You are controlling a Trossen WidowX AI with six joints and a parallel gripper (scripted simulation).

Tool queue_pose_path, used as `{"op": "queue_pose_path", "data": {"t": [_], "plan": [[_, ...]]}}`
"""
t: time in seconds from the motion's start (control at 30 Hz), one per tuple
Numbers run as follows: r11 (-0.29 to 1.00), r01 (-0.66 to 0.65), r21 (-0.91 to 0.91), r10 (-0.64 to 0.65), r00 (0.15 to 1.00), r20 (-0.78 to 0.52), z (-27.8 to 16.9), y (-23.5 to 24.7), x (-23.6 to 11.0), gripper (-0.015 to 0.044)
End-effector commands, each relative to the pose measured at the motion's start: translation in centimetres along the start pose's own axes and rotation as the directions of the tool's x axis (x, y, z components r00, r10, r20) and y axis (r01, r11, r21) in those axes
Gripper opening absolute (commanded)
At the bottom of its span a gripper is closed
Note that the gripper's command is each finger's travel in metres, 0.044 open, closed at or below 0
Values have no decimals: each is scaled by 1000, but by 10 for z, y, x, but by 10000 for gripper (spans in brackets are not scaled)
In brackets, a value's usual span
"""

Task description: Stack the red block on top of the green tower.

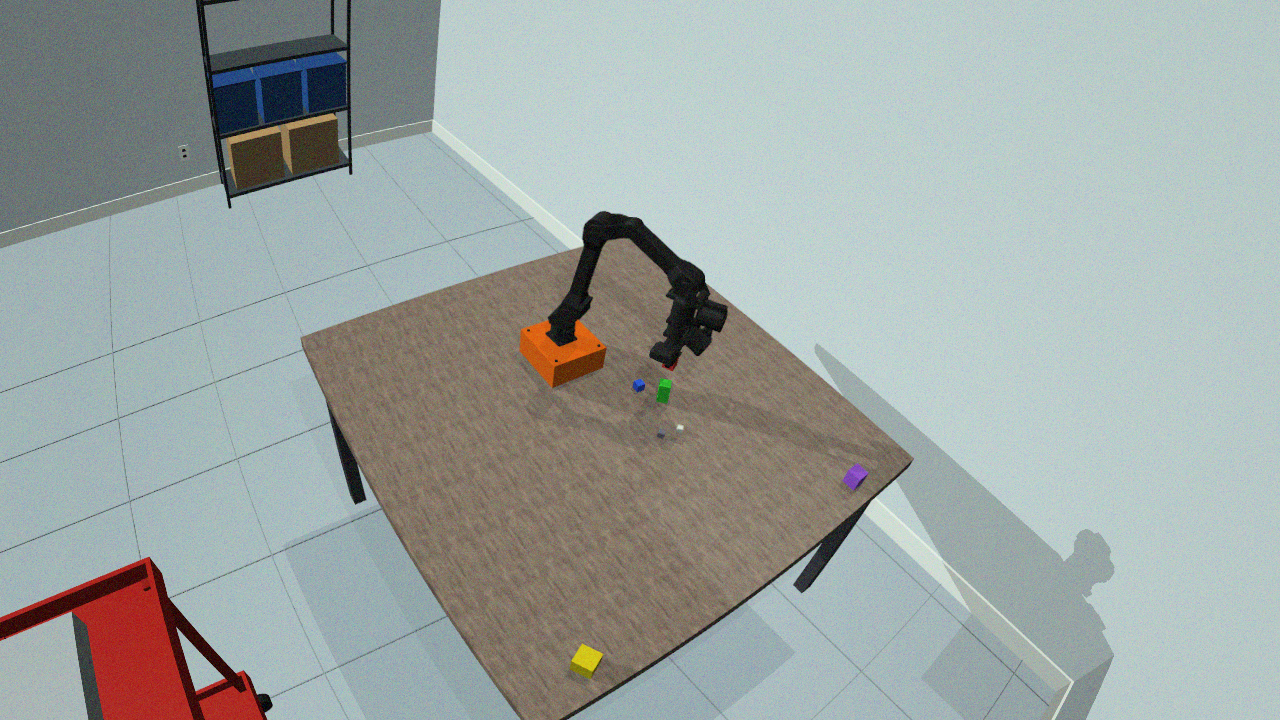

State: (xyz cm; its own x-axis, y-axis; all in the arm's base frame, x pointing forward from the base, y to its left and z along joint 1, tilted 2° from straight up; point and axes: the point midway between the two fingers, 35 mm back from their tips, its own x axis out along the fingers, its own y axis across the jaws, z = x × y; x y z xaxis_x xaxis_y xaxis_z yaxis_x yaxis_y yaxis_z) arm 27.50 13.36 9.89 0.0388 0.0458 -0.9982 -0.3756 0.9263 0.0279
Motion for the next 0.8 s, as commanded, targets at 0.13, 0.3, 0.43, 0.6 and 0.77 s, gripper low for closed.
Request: {"op": "queue_pose_path", "data": {"t": [0.13, 0.3, 0.43, 0.6, 0.77], "plan": [[1000, 3, 7, -3, 1000, -2, 1, 2, 29, 0], [1000, 3, 7, -3, 1000, -2, 1, 1, 34, 0], [1000, 3, 7, -3, 1000, -2, 1, 1, 51, 0], [1000, 3, 7, -3, 1000, -3, 1, 1, 59, 0], [1000, 3, 7, -3, 1000, -3, 1, 1, 59, 0]]}}
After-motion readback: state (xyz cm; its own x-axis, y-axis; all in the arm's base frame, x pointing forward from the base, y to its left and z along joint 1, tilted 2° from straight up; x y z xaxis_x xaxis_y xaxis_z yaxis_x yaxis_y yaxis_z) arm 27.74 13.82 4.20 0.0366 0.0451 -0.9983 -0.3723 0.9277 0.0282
